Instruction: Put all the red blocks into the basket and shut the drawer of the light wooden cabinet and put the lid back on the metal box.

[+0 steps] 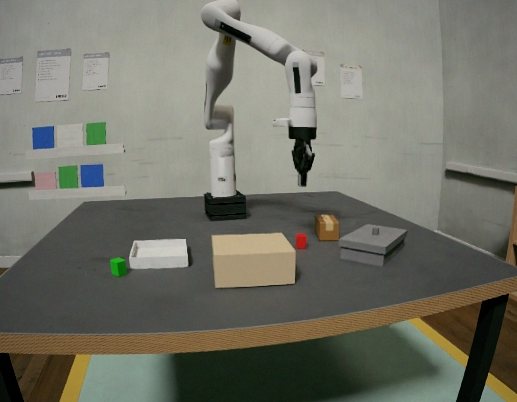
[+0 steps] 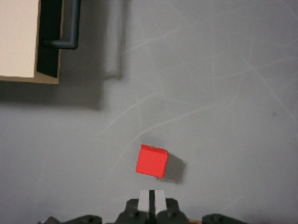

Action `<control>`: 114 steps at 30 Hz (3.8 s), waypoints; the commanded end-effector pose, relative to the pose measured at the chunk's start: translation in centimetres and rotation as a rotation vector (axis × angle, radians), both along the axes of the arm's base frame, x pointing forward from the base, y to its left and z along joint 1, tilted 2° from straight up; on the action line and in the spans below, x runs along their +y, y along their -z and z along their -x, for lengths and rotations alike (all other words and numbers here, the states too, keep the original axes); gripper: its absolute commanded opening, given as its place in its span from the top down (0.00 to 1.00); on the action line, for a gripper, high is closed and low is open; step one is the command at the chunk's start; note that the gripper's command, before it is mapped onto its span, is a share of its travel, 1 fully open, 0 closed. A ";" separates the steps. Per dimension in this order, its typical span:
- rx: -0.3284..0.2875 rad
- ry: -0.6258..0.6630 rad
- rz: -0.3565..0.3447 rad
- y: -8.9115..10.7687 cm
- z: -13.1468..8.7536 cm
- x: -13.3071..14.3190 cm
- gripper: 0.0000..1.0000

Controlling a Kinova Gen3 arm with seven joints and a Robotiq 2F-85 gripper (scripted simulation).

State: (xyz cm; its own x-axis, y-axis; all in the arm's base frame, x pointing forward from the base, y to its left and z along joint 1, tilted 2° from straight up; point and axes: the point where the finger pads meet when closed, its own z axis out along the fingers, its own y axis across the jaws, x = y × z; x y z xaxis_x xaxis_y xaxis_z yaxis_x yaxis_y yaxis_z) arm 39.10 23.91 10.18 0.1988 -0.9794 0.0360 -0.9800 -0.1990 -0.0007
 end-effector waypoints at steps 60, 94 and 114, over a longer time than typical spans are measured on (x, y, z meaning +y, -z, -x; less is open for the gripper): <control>0.044 -1.330 0.011 0.0 0.0 0.1 0.90; 0.044 -1.331 0.011 0.0 0.0 0.1 0.41; 0.045 -1.331 0.011 0.7 0.0 0.0 0.41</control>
State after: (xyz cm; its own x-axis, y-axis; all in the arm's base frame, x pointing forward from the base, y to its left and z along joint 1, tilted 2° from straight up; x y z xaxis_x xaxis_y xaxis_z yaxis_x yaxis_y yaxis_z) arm 39.04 23.91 9.67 0.9992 -0.0382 0.0093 -0.0385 -0.9987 0.0348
